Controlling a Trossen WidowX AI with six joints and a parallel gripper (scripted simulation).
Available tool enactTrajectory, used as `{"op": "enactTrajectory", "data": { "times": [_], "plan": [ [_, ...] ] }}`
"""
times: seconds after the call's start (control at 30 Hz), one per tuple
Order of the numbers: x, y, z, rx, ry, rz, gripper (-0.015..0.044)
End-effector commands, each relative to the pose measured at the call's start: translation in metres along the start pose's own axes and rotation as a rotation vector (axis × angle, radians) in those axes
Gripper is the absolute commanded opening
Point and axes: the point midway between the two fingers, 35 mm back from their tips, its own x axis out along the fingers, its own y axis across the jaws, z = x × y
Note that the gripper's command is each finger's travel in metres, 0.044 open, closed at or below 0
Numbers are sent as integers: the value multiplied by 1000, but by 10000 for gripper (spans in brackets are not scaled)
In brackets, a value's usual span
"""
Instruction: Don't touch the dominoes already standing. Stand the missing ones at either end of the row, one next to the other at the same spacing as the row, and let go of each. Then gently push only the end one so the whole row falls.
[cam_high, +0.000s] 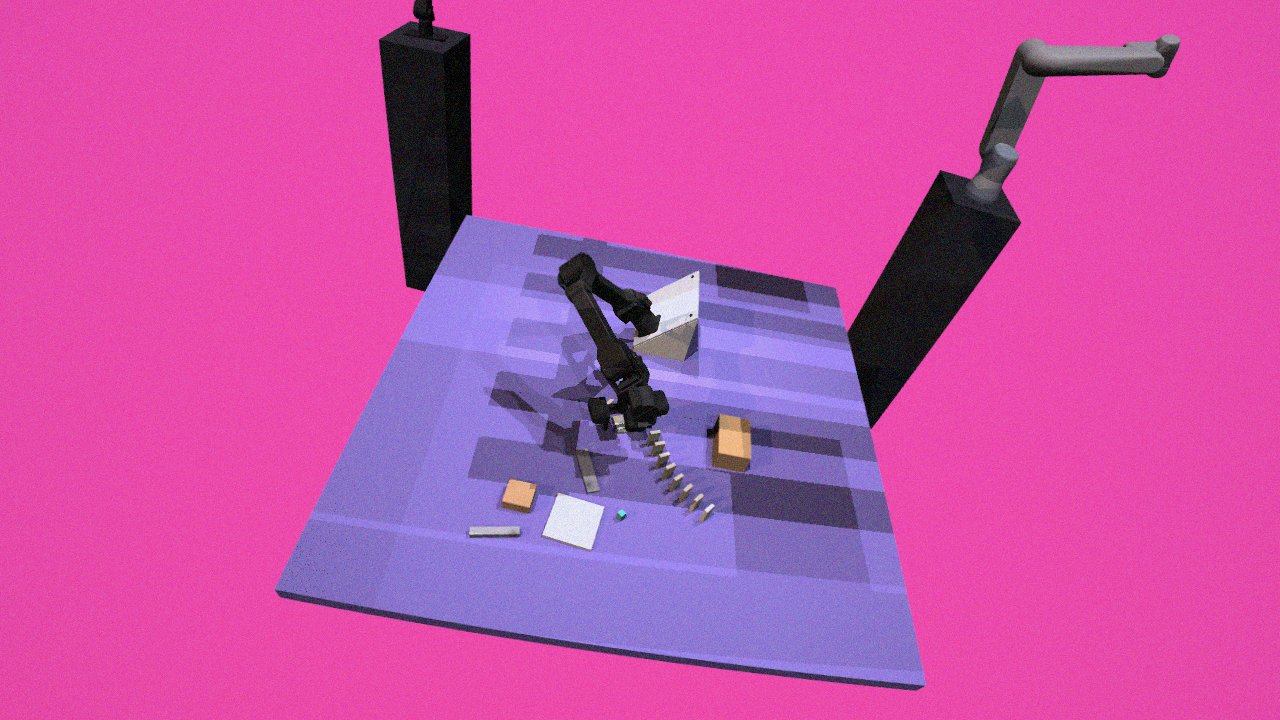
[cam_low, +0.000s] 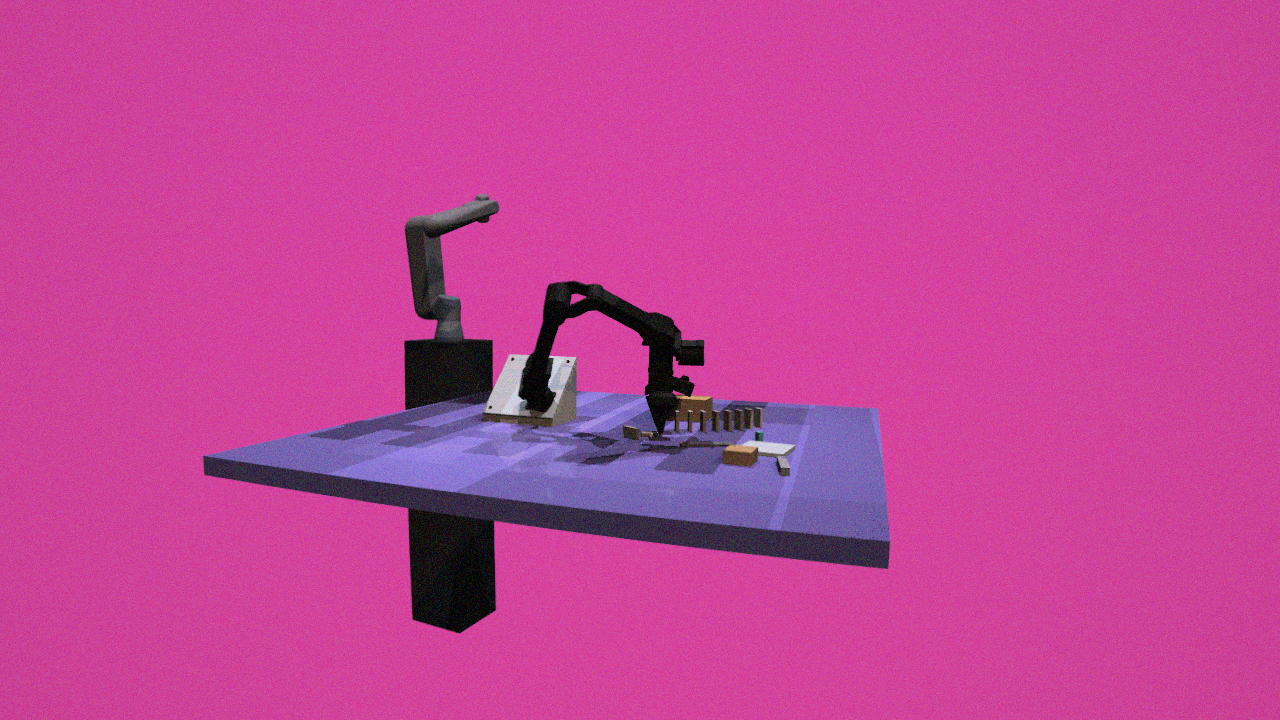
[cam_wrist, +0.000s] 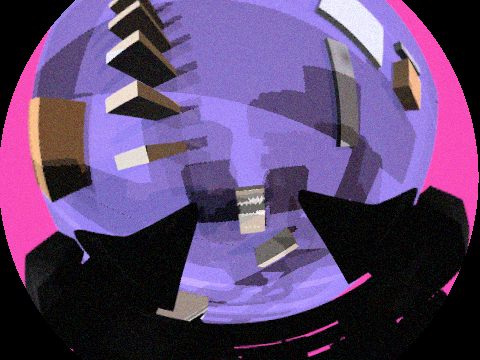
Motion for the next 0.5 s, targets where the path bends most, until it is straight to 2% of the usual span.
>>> {"op": "enactTrajectory", "data": {
  "times": [0.0, 0.43, 0.47],
  "plan": [
    [4, -1, 1, -5, -7, -7, 440],
    [16, -1, 1, -5, -6, -8, 440],
    [16, -1, 1, -5, -6, -8, 414]
  ]
}}
